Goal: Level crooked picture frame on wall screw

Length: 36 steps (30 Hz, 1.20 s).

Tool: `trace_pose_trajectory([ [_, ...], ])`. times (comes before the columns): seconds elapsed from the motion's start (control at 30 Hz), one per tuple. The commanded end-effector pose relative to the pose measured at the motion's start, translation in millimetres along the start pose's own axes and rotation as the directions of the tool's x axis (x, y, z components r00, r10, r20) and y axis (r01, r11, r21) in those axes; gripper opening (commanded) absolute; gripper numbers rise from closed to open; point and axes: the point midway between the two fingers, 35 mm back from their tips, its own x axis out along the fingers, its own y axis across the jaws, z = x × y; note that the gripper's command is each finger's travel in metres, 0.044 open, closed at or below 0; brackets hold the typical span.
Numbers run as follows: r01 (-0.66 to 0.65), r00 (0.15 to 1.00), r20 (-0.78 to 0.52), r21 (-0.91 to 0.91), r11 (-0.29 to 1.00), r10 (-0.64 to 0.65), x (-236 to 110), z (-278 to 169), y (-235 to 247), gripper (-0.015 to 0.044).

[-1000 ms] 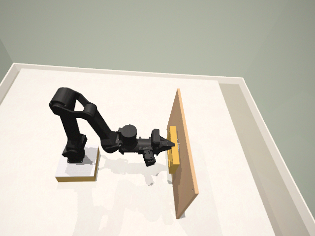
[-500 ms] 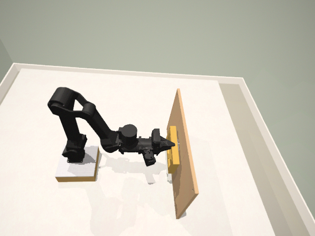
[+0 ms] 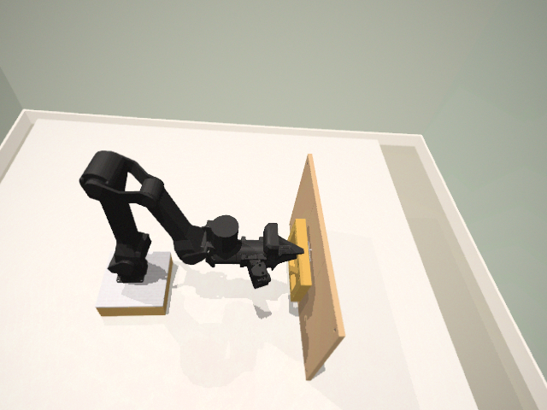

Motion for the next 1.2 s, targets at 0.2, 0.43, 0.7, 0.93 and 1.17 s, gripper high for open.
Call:
trace_pose_trajectory([
  [0.2,-0.020,1.000,0.001,-0.002,1.000,0.020,0.0,0.2,9.4,0.0000],
  [0.43,-0.020,1.000,0.001,-0.002,1.000,0.020,0.0,0.1,11.3,0.0000],
  [0.7,-0.020,1.000,0.001,-0.002,1.000,0.020,0.0,0.1,11.1,0.0000],
  [0.93,-0.020,1.000,0.001,-0.002,1.000,0.020,0.0,0.1,9.6,0.0000],
  [1.17,-0.020,1.000,0.001,-0.002,1.000,0.020,0.0,0.0,9.6,0.0000],
])
